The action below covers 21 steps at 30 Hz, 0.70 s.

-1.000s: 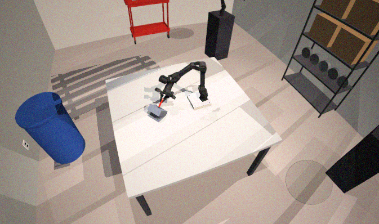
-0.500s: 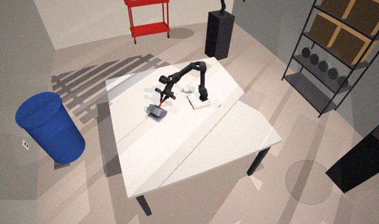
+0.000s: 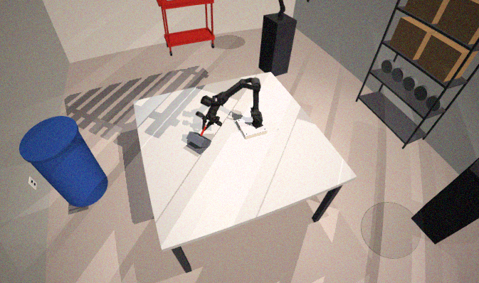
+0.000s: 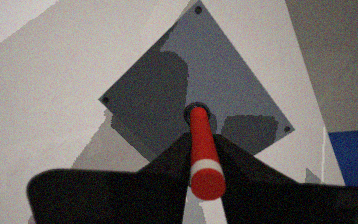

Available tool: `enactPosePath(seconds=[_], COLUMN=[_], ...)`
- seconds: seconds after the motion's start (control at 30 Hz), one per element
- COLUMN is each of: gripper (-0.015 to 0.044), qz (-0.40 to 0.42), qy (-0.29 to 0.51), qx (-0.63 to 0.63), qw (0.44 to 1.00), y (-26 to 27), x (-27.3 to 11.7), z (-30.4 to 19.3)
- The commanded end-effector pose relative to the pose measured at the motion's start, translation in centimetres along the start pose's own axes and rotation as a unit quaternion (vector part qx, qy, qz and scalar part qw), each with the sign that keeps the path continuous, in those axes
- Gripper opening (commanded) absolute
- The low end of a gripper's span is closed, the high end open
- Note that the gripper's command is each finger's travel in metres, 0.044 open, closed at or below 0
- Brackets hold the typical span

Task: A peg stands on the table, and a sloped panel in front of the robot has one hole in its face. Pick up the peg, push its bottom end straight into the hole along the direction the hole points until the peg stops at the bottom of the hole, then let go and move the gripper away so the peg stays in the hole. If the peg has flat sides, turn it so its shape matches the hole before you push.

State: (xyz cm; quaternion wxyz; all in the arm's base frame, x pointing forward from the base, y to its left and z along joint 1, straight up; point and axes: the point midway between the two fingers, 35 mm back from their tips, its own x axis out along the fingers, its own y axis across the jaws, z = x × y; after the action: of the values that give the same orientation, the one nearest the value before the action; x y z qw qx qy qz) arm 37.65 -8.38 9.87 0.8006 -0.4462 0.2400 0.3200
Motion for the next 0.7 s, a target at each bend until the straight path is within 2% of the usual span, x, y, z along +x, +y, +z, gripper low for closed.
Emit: enactPosePath(seconds=[0.0, 0.67], gripper=[0.0000, 0.0000], qz=[0.002, 0.002], qy=[0.001, 0.001], qx=[0.003, 0.003], qw=[1.000, 1.000], y=[0.13, 0.03], x=[0.22, 0.90], z=[-0.16, -0.20])
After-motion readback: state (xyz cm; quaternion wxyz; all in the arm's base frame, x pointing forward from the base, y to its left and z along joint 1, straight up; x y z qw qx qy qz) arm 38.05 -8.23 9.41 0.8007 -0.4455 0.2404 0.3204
